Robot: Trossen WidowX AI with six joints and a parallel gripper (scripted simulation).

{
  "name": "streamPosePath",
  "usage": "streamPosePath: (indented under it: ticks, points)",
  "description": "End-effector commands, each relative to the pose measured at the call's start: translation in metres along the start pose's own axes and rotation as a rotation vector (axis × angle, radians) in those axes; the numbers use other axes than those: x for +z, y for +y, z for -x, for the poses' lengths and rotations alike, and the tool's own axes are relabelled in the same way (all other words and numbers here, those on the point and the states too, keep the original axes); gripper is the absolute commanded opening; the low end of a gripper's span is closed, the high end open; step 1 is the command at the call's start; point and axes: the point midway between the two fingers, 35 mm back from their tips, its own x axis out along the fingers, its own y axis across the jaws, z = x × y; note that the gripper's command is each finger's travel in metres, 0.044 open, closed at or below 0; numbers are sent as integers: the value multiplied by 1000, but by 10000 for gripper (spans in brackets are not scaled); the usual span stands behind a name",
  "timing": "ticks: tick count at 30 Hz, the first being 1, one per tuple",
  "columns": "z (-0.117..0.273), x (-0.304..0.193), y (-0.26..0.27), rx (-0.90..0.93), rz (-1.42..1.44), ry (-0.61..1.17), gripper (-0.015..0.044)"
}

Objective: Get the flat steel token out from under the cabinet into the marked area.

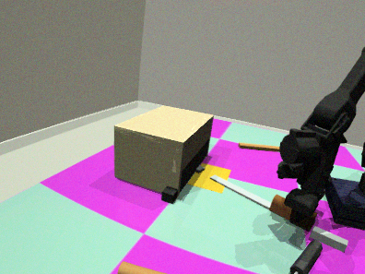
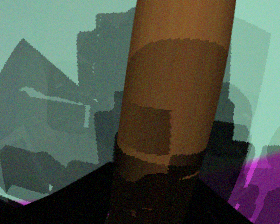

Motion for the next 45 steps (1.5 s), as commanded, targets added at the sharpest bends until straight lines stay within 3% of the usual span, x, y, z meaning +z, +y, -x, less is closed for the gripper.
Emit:
streamPosePath:
  ticks: [1,45]
  points:
    - [0,0,0,-1,-41,-5,0]
    - [1,-2,22,1,-255,-4,0]
